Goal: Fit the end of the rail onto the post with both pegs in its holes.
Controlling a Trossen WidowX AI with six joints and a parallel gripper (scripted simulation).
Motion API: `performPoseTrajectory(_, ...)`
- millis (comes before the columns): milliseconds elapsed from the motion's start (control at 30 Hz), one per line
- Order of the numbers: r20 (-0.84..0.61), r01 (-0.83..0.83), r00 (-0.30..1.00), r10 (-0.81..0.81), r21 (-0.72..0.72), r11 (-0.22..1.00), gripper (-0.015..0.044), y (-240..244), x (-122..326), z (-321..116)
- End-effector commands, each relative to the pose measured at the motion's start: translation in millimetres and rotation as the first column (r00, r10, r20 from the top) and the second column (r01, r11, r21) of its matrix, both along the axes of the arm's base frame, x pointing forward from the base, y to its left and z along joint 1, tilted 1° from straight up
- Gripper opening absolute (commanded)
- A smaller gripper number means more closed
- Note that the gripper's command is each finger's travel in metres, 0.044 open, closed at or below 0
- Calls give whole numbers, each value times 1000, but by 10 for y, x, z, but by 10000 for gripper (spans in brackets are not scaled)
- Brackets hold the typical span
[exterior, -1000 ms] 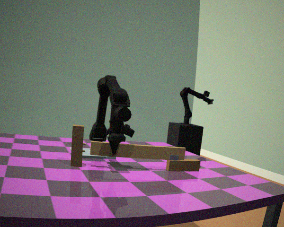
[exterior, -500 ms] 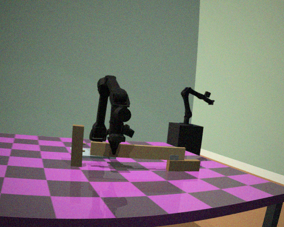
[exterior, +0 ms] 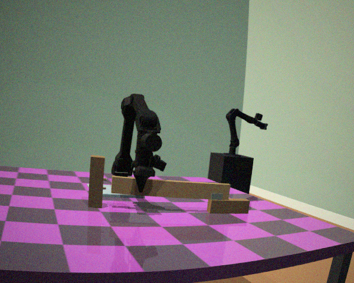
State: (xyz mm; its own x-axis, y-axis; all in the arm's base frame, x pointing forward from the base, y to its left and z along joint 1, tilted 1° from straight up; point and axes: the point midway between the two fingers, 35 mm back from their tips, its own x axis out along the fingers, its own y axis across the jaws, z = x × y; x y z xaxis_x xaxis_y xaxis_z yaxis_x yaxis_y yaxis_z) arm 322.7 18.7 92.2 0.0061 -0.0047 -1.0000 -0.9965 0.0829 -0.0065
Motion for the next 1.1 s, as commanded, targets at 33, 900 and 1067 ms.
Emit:
performPoseTrajectory(33, 1, -3, 1000, 3, 1, 1000, 0, -15, -2, 18)
performPoseTrajectory(900, 1, -3, 1000, 3, 0, 1000, 0, -94, -7, -1)
performPoseTrajectory(1067, 1, -3, 1000, 3, 0, 1000, 0, -110, -7, -4)
